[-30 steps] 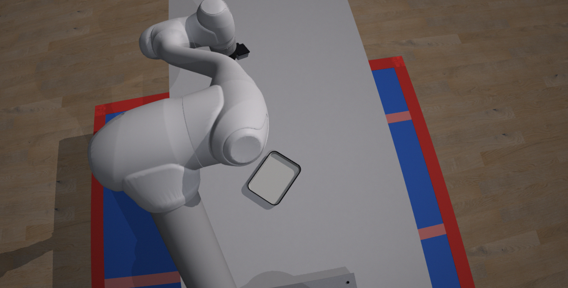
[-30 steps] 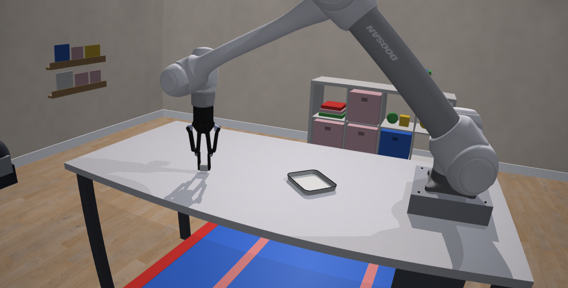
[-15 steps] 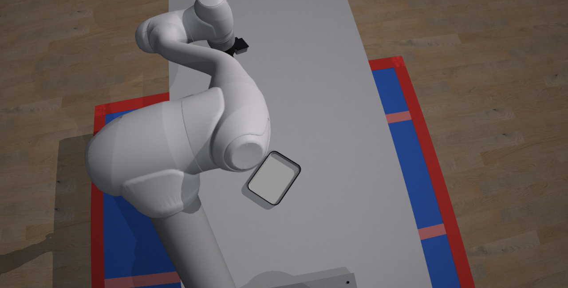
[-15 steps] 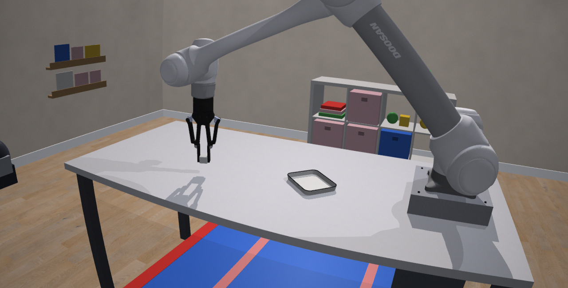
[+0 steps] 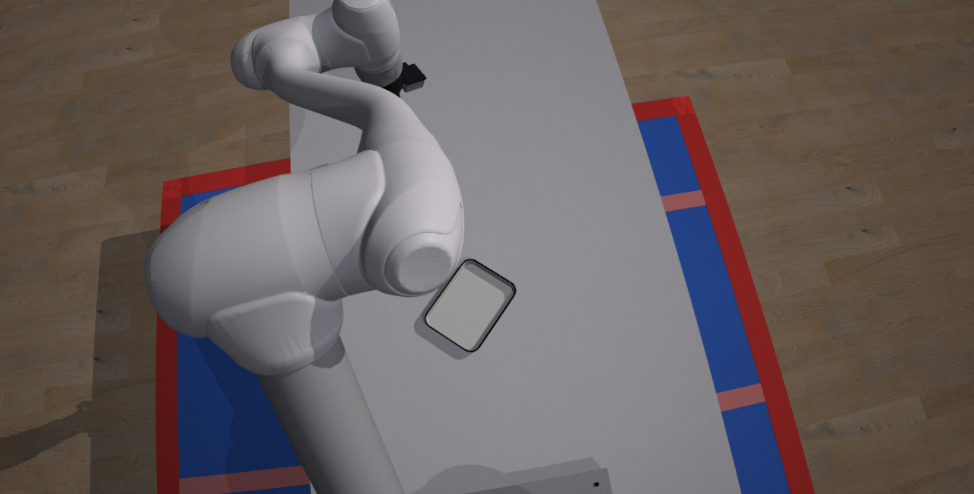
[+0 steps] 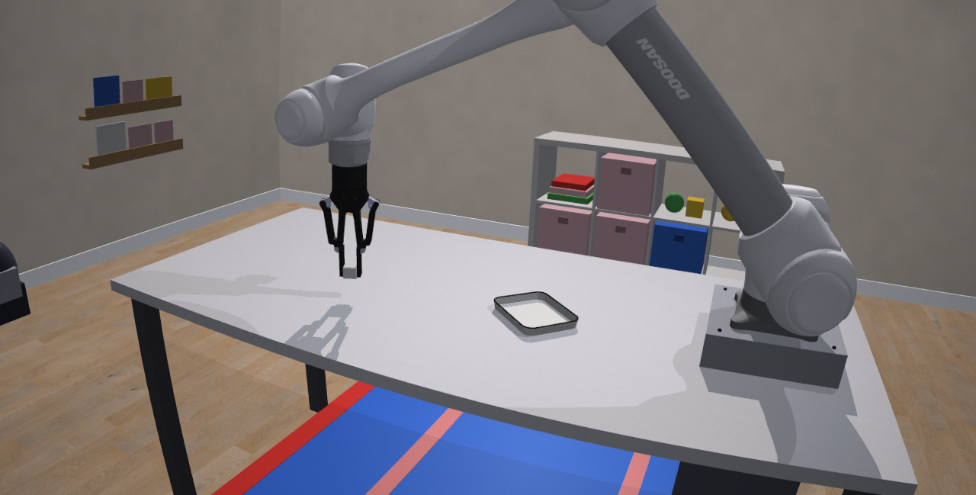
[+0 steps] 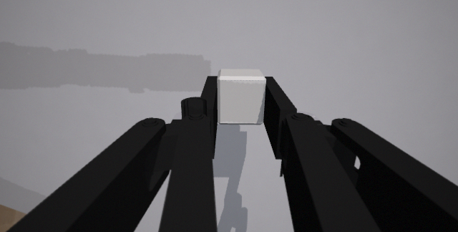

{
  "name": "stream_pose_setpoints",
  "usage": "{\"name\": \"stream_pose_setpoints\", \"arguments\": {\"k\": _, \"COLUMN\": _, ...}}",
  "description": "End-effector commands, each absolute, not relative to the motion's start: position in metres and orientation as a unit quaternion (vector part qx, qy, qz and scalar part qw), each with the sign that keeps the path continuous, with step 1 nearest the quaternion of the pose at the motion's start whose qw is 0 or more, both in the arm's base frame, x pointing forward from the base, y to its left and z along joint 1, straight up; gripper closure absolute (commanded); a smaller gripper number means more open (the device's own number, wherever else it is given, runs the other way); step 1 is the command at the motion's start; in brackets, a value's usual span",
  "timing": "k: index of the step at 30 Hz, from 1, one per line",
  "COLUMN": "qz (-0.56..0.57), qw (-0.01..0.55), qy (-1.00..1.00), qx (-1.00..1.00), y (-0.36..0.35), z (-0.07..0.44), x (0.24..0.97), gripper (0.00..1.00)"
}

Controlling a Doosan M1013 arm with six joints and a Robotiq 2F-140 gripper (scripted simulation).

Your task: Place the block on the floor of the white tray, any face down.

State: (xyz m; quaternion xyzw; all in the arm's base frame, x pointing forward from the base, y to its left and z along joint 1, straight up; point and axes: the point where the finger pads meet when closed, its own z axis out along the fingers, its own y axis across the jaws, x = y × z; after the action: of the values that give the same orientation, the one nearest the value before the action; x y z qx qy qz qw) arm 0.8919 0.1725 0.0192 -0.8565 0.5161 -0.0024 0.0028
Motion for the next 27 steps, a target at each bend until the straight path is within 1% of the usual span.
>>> {"name": "stream_pose_setpoints", "arguments": {"k": 1, "qz": -0.004, "qw": 0.000, "qy": 0.516, "qx": -0.856, "y": 0.170, "z": 0.024, "x": 0.892, "gripper": 0.90}}
{"name": "stream_pose_setpoints", "arguments": {"k": 8, "qz": -0.003, "qw": 0.000, "qy": 0.516, "qx": -0.856, "y": 0.170, "z": 0.024, "x": 0.890, "gripper": 0.90}}
{"name": "stream_pose_setpoints", "arguments": {"k": 11, "qz": -0.006, "qw": 0.002, "qy": 0.516, "qx": -0.857, "y": 0.163, "z": 0.022, "x": 0.873, "gripper": 0.90}}
{"name": "stream_pose_setpoints", "arguments": {"k": 15, "qz": -0.005, "qw": 0.002, "qy": 0.515, "qx": -0.857, "y": 0.141, "z": 0.021, "x": 0.790, "gripper": 0.90}}
{"name": "stream_pose_setpoints", "arguments": {"k": 17, "qz": -0.005, "qw": 0.002, "qy": 0.515, "qx": -0.857, "y": 0.141, "z": 0.021, "x": 0.790, "gripper": 0.90}}
{"name": "stream_pose_setpoints", "arguments": {"k": 18, "qz": -0.005, "qw": 0.002, "qy": 0.515, "qx": -0.857, "y": 0.129, "z": 0.021, "x": 0.749, "gripper": 0.90}}
{"name": "stream_pose_setpoints", "arguments": {"k": 27, "qz": -0.004, "qw": 0.002, "qy": 0.515, "qx": -0.857, "y": 0.091, "z": 0.014, "x": 0.594, "gripper": 0.90}}
